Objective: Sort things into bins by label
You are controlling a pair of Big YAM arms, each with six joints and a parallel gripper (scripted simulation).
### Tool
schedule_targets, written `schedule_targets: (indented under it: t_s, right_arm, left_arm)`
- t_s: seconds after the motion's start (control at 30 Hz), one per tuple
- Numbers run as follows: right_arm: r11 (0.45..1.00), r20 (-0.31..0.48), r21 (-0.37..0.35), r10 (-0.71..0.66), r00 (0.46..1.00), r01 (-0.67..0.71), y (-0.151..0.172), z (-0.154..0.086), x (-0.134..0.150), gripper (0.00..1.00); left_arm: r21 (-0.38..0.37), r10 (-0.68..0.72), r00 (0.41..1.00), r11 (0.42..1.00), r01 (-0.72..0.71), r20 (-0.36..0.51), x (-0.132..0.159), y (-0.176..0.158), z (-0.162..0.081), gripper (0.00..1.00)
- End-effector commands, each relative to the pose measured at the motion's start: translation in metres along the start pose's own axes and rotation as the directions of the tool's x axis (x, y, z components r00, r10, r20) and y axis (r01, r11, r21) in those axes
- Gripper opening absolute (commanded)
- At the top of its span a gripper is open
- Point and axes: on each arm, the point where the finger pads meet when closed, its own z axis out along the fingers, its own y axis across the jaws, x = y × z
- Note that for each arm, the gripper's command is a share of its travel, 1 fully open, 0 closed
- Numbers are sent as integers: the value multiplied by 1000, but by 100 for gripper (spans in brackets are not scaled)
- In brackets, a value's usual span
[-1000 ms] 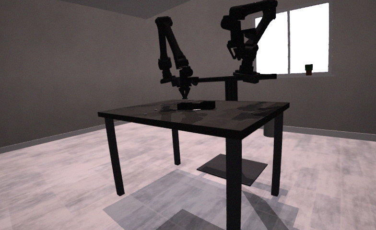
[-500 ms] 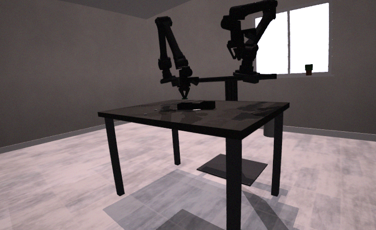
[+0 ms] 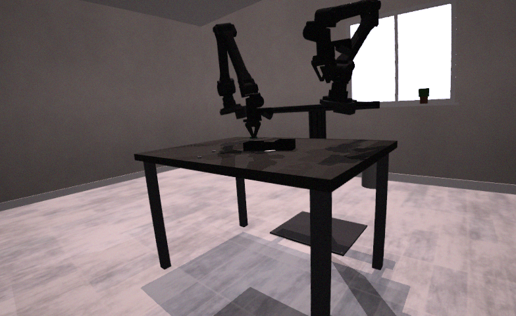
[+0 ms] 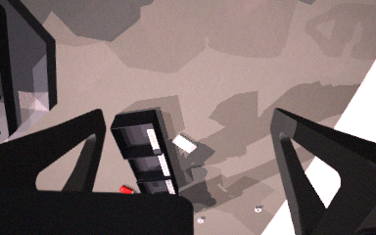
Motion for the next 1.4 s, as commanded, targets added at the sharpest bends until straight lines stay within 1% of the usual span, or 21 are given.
schedule_targets:
  t_s: [0.0, 0.2, 0.27, 0.3, 0.53, 0.57, 0.63, 0.73, 0.83, 0.87, 0.93, 1.07, 1.1, 1.37]
  right_arm:
    - [1000, 7, 5, 0, 1000, 0, -10, 12, -4, 4]
    - [1000, 8, 7, 2, 1000, -2, -11, 24, -4, 4]
    - [1000, 8, 7, 2, 1000, -2, -11, 24, -4, 4]
    - [1000, 4, 5, -3, 1000, 3, -6, 26, -5, 4]
    - [1000, 6, 6, 1, 1000, -1, -10, 41, -3, 4]
    - [1000, 4, 5, -1, 1000, 1, -8, 43, -3, 4]
    - [1000, -12, -12, -10, 1000, 10, 7, 47, 5, 4]
    - [1000, -18, -19, -12, 1000, 11, 11, 48, 8, 4]
    - [1000, -11, -12, -10, 1000, 10, 7, 44, 5, 4]
    - [1000, 4, 6, -5, 1000, 5, -4, 40, -3, 4]
    - [1000, 3, 5, -5, 1000, 5, -7, 39, -4, 4]
    - [1000, 2, 2, -1, 1000, 1, -2, 38, -2, 4]
    - [1000, 2, 2, -1, 1000, 1, -2, 38, -2, 23]
    - [1000, 2, 3, -1, 1000, 1, -3, 37, -2, 23]
  left_arm:
    - [16, 2, 1000, 1000, -2, -7, -1, -3, -1, 100]
    - [16, 2, 1000, 1000, -2, -7, -1, -3, -1, 100]
    - [16, 2, 1000, 1000, -2, -7, -1, -3, -1, 100]
    - [16, 2, 1000, 1000, -2, -7, -1, -3, -1, 100]
    - [16, 2, 1000, 1000, -2, -7, -1, -3, -1, 100]
    - [16, 2, 1000, 1000, -2, -7, -1, -3, -1, 100]
    - [16, 2, 1000, 1000, -2, -7, -1, -3, -1, 100]
    - [16, 2, 1000, 1000, -2, -7, -1, -3, -1, 100]
    - [16, 2, 1000, 1000, -2, -7, -1, -3, -1, 100]
    - [16, 2, 1000, 1000, -2, -7, -1, -3, -1, 100]
    - [16, 2, 1000, 1000, -2, -7, -1, -3, -1, 100]
    - [16, 2, 1000, 1000, -2, -7, -1, -3, -1, 100]
    - [16, 2, 1000, 1000, -2, -7, -1, -3, -1, 100]
    - [16, 2, 1000, 1000, -2, -7, -1, -3, -1, 100]
